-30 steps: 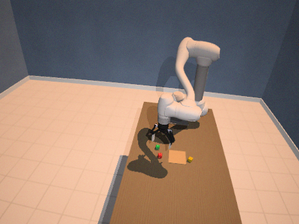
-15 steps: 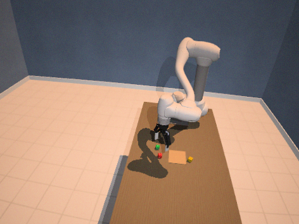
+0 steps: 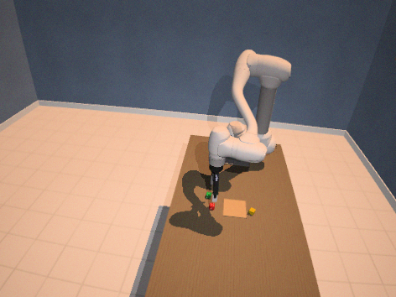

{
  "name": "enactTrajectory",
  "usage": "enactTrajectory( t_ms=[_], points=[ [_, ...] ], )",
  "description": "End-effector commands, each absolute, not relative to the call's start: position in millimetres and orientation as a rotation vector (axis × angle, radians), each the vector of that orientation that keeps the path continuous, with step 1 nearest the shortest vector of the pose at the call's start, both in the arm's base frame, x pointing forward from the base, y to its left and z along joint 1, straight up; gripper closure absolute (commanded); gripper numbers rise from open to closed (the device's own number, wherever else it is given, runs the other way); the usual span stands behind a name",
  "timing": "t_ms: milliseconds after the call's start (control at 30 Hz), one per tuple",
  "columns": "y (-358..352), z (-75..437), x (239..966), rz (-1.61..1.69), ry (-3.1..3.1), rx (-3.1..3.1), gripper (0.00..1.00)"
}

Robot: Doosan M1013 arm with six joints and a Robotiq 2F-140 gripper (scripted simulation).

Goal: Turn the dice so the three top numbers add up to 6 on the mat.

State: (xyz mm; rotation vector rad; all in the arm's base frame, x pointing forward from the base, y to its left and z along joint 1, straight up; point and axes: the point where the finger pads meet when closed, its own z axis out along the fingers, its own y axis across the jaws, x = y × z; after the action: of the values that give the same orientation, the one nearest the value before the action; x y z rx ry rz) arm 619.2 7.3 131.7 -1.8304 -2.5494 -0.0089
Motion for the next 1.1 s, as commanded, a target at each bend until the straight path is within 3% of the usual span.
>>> enactTrajectory(
  t_ms=[0,1067],
  points=[
    [7.3,130.2,619.2,0.006,-2.396,-2.037,0.0],
    [7.1,119.0,619.1,0.003,-1.011,-2.979,0.0]
  ],
)
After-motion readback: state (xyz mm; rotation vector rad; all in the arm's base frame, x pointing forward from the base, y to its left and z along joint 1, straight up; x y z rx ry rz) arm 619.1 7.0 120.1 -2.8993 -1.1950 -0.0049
